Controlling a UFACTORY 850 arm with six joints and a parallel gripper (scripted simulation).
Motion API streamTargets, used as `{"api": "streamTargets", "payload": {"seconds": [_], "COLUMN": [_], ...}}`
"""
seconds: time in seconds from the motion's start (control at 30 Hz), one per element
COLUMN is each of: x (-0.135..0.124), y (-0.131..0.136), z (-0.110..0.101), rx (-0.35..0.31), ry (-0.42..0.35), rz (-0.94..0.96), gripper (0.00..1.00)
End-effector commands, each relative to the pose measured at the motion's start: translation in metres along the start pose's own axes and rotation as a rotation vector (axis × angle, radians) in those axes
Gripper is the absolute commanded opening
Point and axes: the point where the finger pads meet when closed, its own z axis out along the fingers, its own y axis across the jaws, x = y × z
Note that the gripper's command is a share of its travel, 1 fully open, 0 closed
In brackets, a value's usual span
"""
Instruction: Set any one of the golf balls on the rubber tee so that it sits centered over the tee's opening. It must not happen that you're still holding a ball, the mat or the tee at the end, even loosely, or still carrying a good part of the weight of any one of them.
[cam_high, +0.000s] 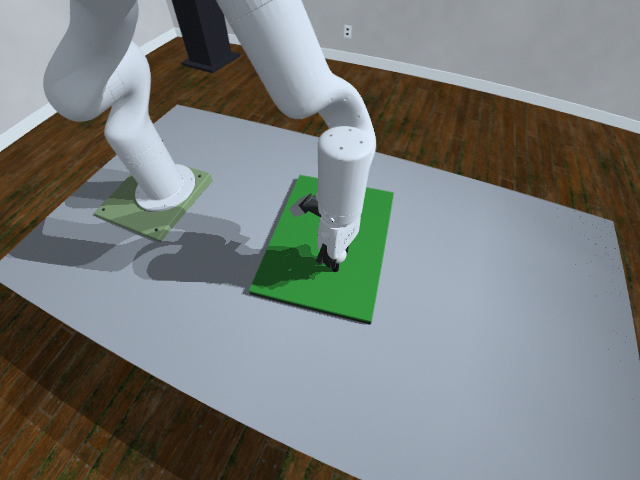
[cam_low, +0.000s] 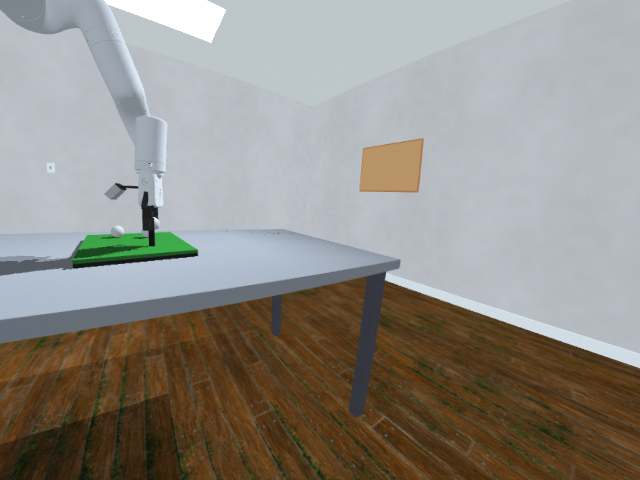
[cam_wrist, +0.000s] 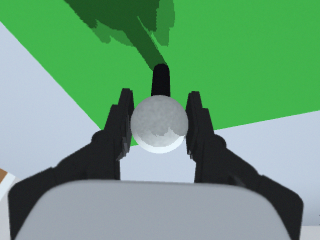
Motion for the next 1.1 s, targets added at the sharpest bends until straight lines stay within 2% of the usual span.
{"api": "streamTargets", "payload": {"seconds": [0.0,0.3,0.33,1.07], "x": [-0.0011,-0.0011,-0.0011,-0.0011], "y": [0.0001,0.0001,0.0001,0.0001], "z": [-0.0007,-0.0007,-0.0007,-0.0007], "rx": [0.0,0.0,0.0,0.0], "ry": [-0.002,-0.002,-0.002,-0.002], "rz": [0.0,0.0,0.0,0.0], "gripper": [0.0,0.0,1.0,1.0]}}
